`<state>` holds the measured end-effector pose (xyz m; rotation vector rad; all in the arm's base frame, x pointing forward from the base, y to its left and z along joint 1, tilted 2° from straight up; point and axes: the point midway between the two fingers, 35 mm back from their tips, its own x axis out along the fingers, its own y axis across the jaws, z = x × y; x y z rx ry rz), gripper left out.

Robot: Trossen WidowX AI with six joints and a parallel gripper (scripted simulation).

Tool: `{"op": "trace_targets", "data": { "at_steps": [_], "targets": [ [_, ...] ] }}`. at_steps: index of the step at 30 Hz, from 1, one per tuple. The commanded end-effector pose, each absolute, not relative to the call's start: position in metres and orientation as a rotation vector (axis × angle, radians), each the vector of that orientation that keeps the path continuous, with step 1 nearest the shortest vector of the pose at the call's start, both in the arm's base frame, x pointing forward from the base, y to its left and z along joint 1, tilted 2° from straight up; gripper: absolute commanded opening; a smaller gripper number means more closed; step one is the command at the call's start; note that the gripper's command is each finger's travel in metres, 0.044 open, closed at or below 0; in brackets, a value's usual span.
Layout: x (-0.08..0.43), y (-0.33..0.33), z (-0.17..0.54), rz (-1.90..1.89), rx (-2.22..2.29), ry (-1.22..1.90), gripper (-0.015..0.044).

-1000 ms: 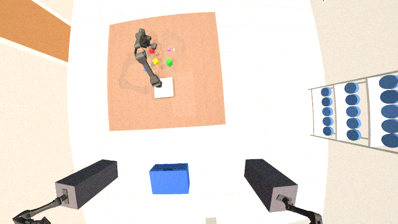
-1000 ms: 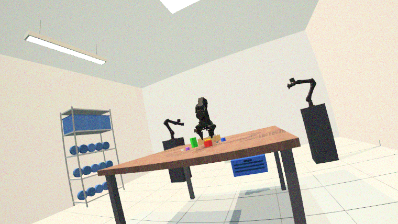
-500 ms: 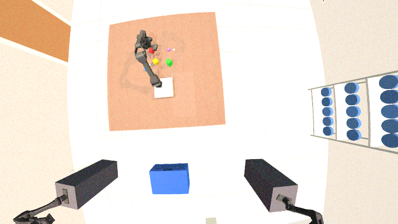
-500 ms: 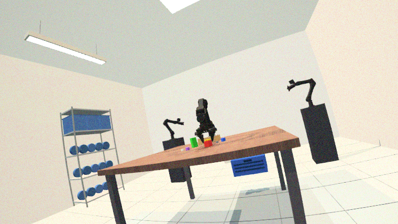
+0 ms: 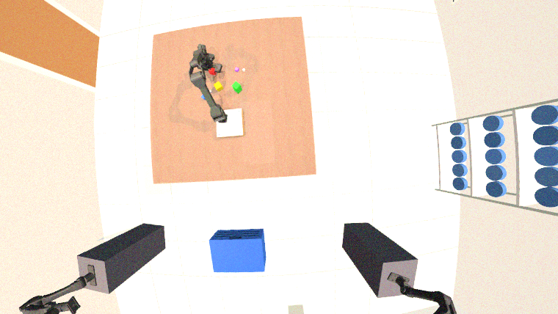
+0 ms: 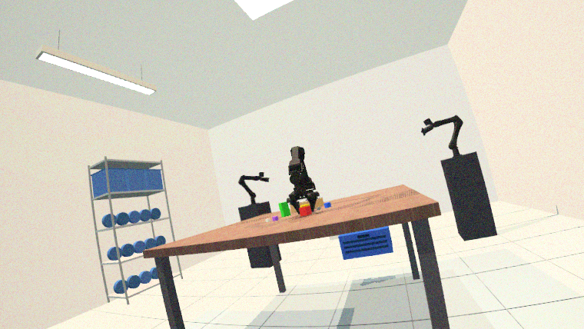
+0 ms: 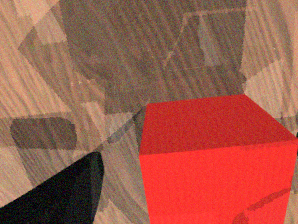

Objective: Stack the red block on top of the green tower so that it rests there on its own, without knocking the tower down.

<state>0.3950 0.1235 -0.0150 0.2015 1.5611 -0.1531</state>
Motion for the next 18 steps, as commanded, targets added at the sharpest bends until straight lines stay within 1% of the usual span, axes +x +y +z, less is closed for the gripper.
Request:
{"op": "trace_targets", "data": {
  "at_steps": [1,11,18],
  "targets": [
    [0.394,0.1229,-0.0171,-0.159,0.202,1.563,0.044],
    [0.394,0.1229,-0.0166,-0.159,0.202,1.563,0.044],
    [0.394,0.1229,-0.0166,-0.159,0.202,1.563,0.0256]
  ]
}}
